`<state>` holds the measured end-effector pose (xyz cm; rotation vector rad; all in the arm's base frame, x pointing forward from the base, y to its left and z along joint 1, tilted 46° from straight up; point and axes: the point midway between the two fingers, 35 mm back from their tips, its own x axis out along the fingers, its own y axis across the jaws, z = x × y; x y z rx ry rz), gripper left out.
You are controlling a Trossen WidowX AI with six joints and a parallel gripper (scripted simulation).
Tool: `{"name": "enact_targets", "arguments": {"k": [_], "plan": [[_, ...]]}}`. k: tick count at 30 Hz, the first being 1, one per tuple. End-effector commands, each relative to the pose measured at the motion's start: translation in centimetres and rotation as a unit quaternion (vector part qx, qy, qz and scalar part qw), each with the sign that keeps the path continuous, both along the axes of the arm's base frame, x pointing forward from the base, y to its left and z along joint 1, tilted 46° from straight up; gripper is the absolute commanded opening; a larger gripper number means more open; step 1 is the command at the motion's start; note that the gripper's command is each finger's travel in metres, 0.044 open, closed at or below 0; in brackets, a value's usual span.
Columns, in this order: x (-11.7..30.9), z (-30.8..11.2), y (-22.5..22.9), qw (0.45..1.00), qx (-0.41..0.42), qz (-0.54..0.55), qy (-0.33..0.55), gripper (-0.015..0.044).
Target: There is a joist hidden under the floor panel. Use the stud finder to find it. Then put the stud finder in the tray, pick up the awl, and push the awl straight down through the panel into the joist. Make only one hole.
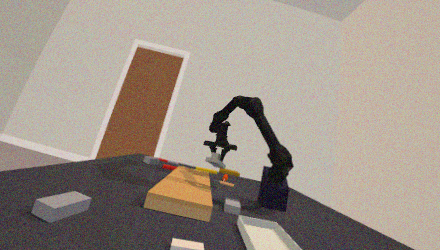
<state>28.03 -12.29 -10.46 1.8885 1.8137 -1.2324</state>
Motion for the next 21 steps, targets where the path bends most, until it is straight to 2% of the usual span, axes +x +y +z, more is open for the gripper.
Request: {"name": "enact_targets", "arguments": {"k": [1,11,21], "plan": [[0.9,0.0,-0.3,0.998,0.005,0.033,-0.055,0.0000],[2.9,-0.1,-0.6,0.966,0.017,0.147,-0.210,0.0000],[4.9,-0.2,-0.8,0.898,0.020,0.259,-0.356,0.0000]]}}
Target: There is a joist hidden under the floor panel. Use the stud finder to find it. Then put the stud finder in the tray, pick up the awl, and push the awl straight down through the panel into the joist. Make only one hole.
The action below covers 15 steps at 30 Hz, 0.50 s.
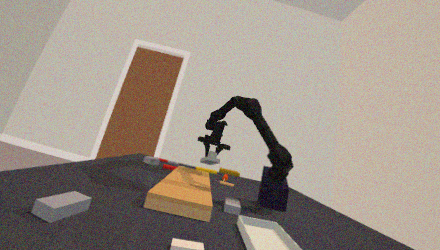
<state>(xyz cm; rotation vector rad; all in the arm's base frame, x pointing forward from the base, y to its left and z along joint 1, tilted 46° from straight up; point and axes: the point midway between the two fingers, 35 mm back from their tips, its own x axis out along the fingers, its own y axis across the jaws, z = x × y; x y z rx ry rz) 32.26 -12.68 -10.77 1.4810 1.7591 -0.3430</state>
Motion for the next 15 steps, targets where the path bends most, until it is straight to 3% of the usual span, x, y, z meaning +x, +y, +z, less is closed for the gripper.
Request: {"name": "enact_targets", "arguments": {"k": [1,15], "plan": [[0.9,0.1,-0.4,0.998,-0.002,0.034,-0.056,0.0000],[3.6,0.3,-0.6,0.942,-0.015,0.195,-0.273,0.0000]]}}
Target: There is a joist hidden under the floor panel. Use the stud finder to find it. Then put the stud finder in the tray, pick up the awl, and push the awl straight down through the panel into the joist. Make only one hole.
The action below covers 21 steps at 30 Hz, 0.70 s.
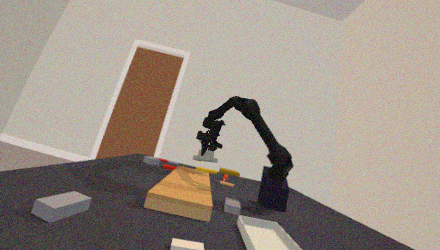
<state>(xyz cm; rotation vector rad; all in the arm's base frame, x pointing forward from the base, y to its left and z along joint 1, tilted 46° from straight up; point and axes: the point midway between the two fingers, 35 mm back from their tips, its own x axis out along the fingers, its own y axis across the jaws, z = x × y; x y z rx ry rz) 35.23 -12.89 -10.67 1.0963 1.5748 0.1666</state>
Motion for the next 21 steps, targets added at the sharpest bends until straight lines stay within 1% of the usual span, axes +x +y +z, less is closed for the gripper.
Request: {"name": "enact_targets", "arguments": {"k": [1,8,15,21], "plan": [[0.9,0.2,-0.4,0.998,-0.006,0.033,-0.057,0.0000],[2.2,0.4,-0.5,0.979,-0.020,0.114,-0.168,0.0000],[3.5,0.6,-0.5,0.942,-0.038,0.191,-0.273,0.0000],[3.5,0.2,-0.1,0.942,-0.038,0.192,-0.274,0.0000]]}}
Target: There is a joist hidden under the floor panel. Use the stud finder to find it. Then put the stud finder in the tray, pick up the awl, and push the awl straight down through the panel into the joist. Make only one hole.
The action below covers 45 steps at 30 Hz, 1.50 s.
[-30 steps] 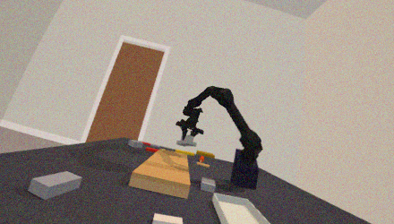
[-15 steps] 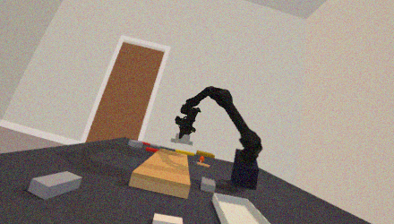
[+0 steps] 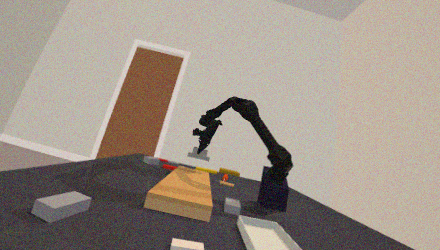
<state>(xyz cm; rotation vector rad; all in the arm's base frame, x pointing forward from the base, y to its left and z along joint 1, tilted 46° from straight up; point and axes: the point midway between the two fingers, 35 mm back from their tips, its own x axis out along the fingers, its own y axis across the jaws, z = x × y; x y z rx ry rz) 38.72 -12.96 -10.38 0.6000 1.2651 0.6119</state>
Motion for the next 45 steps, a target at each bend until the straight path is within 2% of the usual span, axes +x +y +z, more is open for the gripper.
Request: {"name": "enact_targets", "arguments": {"k": [1,45], "plan": [[0.1,-0.3,0.1,1.000,0.000,0.000,-0.007,0.0000],[-0.4,-5.0,5.2,1.000,0.001,0.007,-0.017,0.0000]]}}
